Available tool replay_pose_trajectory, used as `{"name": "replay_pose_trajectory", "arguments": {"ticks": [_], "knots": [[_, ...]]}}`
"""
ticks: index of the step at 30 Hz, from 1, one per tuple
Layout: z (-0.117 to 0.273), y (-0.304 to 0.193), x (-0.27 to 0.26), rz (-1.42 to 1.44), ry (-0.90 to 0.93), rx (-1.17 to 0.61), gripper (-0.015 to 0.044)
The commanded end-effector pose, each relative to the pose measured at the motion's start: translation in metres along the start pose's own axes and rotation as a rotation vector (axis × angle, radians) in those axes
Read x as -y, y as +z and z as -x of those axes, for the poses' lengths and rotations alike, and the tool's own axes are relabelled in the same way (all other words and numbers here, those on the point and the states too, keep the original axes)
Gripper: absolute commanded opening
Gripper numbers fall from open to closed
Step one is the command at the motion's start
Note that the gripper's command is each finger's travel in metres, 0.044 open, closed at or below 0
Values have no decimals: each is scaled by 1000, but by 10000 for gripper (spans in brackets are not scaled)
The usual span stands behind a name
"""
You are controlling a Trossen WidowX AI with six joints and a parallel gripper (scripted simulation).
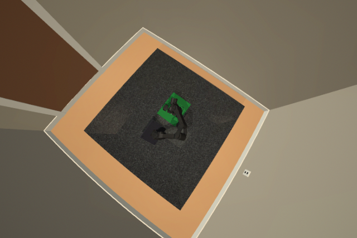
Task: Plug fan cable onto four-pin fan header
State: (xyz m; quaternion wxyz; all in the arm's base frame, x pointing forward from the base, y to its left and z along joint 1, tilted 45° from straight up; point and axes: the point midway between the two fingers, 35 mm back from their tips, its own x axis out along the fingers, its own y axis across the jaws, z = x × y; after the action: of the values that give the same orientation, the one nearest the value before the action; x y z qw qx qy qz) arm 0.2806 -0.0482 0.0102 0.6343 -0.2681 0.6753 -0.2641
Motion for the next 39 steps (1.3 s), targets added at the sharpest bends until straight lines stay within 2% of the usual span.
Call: {"name": "replay_pose_trajectory", "arguments": {"ticks": [1,39], "knots": [[-2,-1,1,5,-6,0,0],[-16,0,1,4,-6,0,0]]}}
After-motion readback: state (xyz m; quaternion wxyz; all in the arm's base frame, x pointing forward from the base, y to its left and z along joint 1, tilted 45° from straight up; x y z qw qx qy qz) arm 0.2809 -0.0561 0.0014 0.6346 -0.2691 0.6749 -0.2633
